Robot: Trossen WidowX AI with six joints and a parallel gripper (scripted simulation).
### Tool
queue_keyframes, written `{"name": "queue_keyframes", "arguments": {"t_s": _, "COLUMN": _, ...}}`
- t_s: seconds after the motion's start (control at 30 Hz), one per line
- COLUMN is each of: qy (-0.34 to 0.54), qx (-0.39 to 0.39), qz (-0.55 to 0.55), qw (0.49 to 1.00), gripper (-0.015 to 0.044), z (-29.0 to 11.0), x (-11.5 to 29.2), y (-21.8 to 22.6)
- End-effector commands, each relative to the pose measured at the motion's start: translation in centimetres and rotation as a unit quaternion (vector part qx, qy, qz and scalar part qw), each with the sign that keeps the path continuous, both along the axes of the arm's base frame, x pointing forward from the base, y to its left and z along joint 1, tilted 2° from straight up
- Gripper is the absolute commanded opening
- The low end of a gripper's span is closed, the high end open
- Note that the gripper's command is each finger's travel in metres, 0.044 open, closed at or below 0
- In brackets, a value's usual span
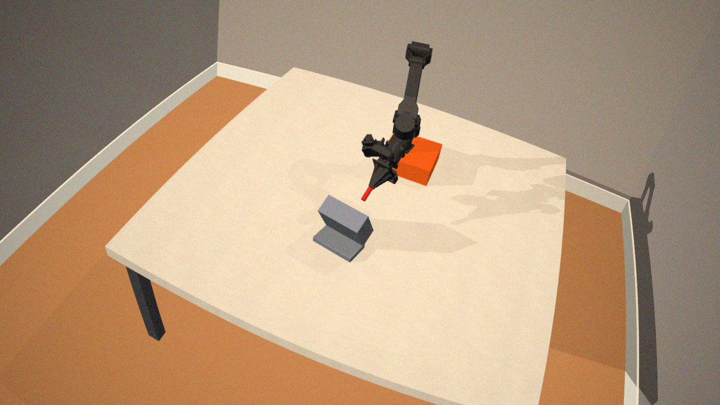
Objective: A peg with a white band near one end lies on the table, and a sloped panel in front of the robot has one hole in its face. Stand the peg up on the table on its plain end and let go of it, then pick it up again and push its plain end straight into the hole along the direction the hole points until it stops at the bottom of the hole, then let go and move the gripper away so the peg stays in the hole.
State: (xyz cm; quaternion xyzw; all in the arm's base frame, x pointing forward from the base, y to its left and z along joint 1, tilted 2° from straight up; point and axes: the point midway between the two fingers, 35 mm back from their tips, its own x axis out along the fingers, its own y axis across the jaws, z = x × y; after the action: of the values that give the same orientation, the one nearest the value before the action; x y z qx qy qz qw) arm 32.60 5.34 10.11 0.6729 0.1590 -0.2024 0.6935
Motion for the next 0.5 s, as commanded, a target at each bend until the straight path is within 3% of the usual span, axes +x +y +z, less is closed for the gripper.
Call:
{"name": "queue_keyframes", "arguments": {"t_s": 0.0, "qy": -0.002, "qx": 0.001, "qz": -0.001, "qw": 1.0, "gripper": 0.0, "z": -0.26, "x": 0.34, "y": -0.18}}
{"name": "queue_keyframes", "arguments": {"t_s": 0.47, "qy": -0.01, "qx": 0.003, "qz": -0.007, "qw": 1.0, "gripper": 0.0, "z": -0.73, "x": 1.09, "y": -0.58}}
